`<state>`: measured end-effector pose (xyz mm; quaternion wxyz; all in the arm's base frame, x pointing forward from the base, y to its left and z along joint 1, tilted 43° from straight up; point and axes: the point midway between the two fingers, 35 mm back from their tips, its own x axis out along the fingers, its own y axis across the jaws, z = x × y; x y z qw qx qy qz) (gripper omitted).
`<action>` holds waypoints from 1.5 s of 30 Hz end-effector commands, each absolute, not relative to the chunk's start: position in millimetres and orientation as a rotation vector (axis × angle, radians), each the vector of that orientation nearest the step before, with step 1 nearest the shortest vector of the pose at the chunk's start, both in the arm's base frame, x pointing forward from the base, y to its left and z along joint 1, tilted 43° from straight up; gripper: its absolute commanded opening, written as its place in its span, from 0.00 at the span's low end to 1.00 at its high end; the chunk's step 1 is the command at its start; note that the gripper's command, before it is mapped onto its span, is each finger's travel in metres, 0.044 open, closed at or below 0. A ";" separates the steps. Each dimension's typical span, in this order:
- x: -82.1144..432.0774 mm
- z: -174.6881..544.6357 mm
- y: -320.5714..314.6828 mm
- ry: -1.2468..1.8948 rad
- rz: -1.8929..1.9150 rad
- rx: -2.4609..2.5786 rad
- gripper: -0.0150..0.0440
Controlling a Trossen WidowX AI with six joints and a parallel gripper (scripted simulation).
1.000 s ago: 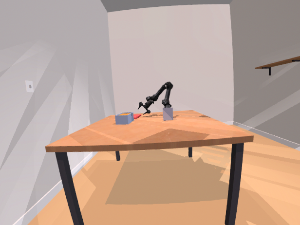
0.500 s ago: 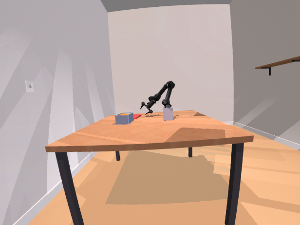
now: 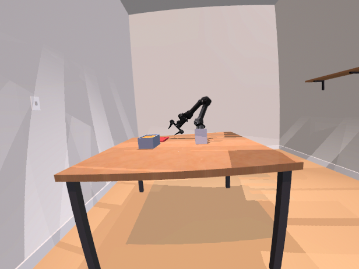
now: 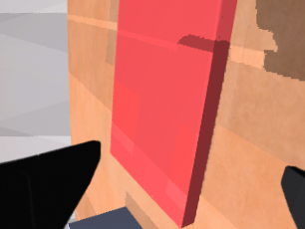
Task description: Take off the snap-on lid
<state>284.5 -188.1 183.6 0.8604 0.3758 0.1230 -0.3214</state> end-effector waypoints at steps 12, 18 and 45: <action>274.2 205.2 -169.2 0.252 -0.678 0.794 1.00; 270.0 213.3 -161.4 0.252 -0.678 0.794 1.00; 264.4 223.5 -149.3 0.253 -0.678 0.795 1.00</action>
